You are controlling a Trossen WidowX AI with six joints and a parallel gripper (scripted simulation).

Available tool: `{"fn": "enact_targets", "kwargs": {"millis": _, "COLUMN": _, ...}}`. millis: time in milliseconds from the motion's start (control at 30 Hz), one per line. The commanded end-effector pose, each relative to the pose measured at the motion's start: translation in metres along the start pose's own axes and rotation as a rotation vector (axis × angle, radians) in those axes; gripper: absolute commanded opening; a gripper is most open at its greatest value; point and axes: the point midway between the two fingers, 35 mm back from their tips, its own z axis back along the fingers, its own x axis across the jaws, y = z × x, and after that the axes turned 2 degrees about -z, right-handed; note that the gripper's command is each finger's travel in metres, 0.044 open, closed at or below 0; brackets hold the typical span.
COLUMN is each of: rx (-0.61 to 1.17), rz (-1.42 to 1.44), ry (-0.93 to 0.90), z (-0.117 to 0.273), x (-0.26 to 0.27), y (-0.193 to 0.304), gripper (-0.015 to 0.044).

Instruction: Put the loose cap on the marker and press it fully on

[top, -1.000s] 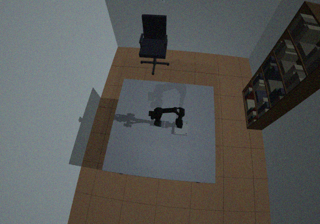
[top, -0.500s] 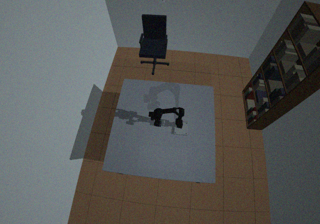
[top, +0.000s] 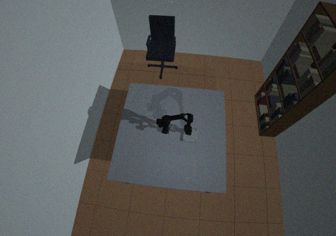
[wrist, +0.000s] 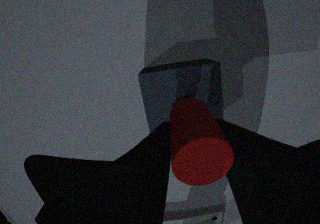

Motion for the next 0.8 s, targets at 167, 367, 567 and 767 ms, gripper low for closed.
{"fn": "enact_targets", "kwargs": {"millis": 167, "rx": 0.001, "rz": 0.005, "ry": -0.004, "z": -0.0069, "x": 0.0004, "y": 0.0007, "gripper": 0.0000}}
{"fn": "enact_targets", "kwargs": {"millis": 367, "rx": 0.002, "rz": 0.000, "ry": 0.000, "z": -0.0064, "x": -0.0001, "y": 0.0010, "gripper": 0.0079}}
{"fn": "enact_targets", "kwargs": {"millis": 567, "rx": 0.002, "rz": 0.000, "ry": 0.000, "z": -0.0064, "x": -0.0001, "y": 0.0010, "gripper": 0.0236}}
{"fn": "enact_targets", "kwargs": {"millis": 767, "rx": 0.002, "rz": 0.000, "ry": 0.000, "z": -0.0064, "x": -0.0001, "y": 0.0010, "gripper": 0.0394}}
